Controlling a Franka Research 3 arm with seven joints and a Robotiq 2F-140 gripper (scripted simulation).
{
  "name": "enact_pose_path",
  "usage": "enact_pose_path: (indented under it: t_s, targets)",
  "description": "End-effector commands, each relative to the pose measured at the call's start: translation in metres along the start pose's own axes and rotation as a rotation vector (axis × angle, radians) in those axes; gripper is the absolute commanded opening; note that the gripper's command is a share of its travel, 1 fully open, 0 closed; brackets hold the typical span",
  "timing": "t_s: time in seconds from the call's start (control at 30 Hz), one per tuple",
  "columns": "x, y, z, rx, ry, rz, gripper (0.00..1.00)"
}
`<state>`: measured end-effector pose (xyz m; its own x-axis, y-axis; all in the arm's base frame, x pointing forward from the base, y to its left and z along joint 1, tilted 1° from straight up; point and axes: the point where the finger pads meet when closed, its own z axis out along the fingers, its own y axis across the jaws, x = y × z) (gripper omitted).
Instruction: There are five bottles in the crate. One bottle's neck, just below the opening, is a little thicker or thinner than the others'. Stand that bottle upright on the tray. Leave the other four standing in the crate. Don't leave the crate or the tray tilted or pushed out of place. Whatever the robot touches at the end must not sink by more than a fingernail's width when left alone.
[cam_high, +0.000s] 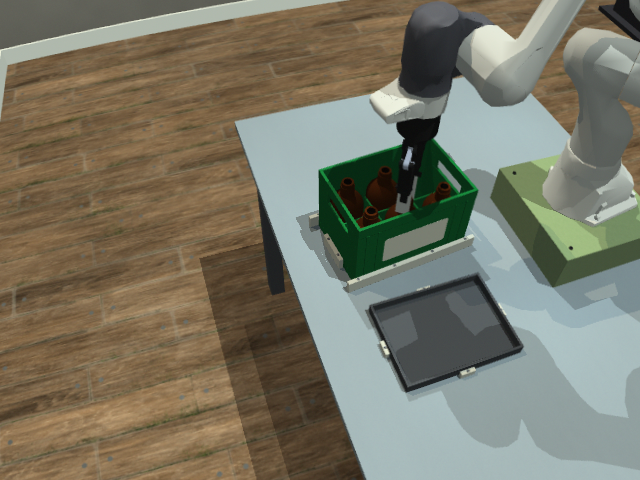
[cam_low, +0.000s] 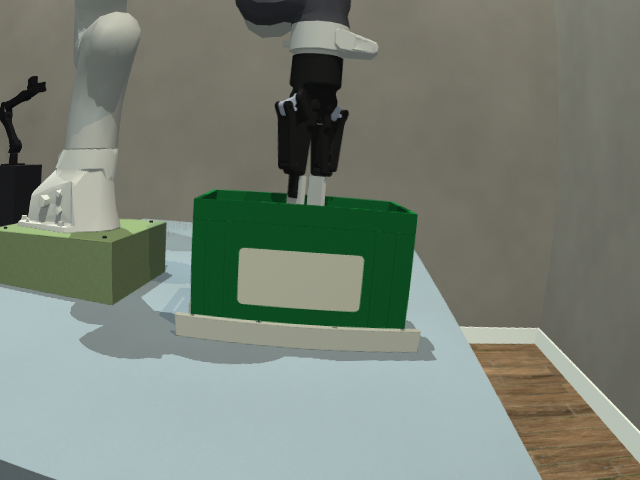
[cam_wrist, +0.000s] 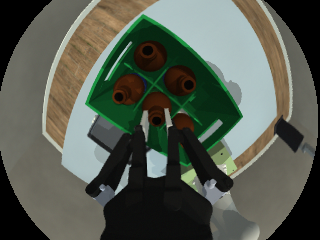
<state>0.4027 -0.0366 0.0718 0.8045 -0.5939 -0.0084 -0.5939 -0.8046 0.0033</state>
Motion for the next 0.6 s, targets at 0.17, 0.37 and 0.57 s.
enact_pose_path:
  t_s: [0.17, 0.37, 0.57]
  targets:
    - [-0.0005, 0.0000, 0.0007, 0.001, -0.001, -0.006, 0.10]
    - [-0.0005, 0.0000, 0.0007, 0.001, -0.001, -0.006, 0.10]
    - [-0.0005, 0.0000, 0.0007, 0.001, -0.001, -0.006, 0.44]
